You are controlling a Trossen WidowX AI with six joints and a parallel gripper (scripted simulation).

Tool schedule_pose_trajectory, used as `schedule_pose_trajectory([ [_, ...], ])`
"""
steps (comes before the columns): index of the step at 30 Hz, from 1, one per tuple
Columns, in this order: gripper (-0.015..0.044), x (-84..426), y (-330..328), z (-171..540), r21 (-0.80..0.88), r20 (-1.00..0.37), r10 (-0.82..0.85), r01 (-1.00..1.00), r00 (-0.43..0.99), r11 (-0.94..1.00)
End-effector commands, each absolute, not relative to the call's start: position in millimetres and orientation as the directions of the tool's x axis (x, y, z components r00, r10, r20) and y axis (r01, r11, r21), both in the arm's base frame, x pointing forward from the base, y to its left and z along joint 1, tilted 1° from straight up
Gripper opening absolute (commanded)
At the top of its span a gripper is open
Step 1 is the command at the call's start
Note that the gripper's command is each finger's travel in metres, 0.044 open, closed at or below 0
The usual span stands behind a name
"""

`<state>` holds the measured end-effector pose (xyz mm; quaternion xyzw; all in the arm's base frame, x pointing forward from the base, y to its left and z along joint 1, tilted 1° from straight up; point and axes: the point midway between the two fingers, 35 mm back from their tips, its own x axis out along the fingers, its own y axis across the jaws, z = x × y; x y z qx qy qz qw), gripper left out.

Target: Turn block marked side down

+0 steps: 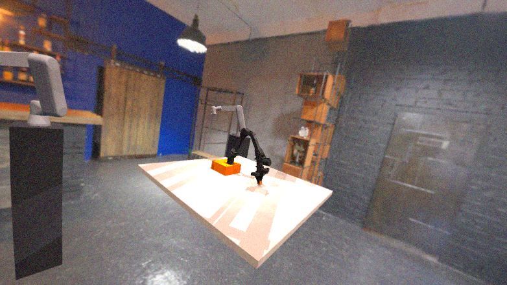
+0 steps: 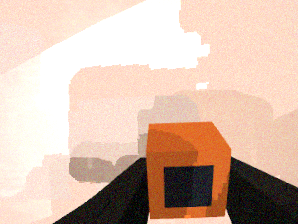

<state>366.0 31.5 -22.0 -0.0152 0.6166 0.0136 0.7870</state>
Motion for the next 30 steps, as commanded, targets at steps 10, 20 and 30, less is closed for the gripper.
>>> schedule_pose_trajectory([
  [10,0.0,362.7,30.4,-20.9,-0.014,-0.9,0.007,-0.044,0.435,0.999],
  [20,0.0,358.7,30.0,-18.7,-0.013,-0.86,0.011,-0.044,0.51,0.999],
  [30,0.0,368.4,31.0,-37.5,-0.013,-0.793,0.017,-0.045,0.609,0.999],
])
